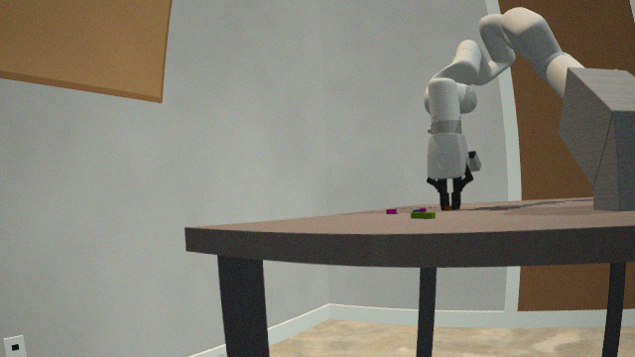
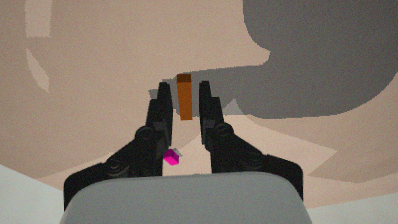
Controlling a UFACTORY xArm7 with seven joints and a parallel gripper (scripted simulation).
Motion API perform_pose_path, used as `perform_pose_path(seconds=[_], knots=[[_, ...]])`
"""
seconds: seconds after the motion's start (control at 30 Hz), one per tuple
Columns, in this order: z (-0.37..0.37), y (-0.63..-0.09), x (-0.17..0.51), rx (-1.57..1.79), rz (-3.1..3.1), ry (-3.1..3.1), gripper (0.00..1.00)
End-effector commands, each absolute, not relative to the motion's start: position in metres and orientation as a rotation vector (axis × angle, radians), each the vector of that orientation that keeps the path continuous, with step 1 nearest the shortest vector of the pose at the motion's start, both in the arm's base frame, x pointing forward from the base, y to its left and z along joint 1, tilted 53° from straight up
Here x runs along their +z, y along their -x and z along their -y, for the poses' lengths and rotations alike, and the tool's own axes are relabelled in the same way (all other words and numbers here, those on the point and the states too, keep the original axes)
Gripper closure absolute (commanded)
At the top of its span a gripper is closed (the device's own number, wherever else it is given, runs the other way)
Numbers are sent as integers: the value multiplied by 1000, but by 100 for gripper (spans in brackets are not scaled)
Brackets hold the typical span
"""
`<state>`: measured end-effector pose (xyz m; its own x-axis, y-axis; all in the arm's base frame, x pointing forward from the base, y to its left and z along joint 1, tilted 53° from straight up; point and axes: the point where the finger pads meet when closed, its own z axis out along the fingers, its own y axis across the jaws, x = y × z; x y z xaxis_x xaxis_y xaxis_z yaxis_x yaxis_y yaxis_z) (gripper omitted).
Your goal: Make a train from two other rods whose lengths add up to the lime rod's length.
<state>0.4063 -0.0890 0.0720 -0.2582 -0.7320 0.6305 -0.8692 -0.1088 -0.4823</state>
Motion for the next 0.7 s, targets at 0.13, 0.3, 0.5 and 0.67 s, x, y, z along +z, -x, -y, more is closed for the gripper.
perform_pose_path(seconds=[0.13, 0.3, 0.5, 0.67], knots=[[88, -407, 72, 1305, 1984, -1811, 76], [88, -407, 72, 1305, 1984, -1811, 76], [88, -407, 72, 1305, 1984, -1811, 96], [88, -407, 72, 1305, 1984, -1811, 96]])
